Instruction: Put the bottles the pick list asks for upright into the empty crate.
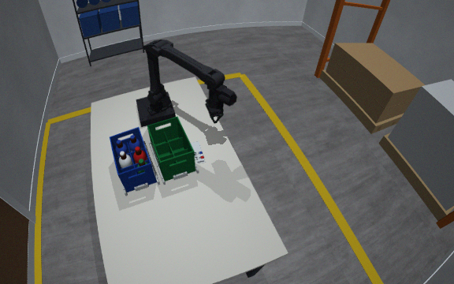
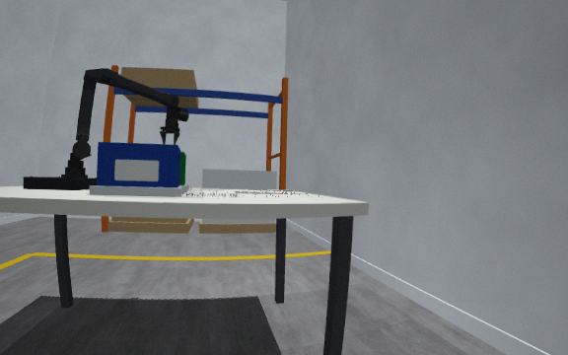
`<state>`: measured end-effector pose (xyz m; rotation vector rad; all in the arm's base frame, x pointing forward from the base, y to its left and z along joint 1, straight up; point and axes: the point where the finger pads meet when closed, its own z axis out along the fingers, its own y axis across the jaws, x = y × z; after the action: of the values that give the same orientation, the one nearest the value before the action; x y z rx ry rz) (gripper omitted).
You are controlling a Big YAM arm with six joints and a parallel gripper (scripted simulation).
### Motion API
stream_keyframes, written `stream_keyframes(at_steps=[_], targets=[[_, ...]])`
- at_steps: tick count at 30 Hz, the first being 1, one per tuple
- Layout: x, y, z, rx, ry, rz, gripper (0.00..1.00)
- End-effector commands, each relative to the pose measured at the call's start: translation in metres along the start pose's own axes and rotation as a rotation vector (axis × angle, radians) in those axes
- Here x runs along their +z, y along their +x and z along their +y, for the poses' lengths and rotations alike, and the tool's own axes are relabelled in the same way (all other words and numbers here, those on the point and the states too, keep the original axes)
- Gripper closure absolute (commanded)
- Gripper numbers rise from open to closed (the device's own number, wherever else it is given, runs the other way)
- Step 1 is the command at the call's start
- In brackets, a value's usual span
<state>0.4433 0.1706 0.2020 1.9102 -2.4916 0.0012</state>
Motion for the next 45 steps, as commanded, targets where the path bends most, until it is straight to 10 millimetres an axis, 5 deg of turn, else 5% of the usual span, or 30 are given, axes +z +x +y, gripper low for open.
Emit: stream_keyframes(at_steps=[1, 2, 17, 45], targets=[[-0.019, -0.018, -0.014, -0.026, 0.044, -0.036, 0.39], [-0.015, -0.007, -0.008, -0.006, 0.031, -0.025, 0.39], [-0.016, -0.019, -0.015, -0.019, 0.043, -0.036, 0.39], [-0.014, -0.009, -0.008, -0.006, 0.031, -0.025, 0.39]])
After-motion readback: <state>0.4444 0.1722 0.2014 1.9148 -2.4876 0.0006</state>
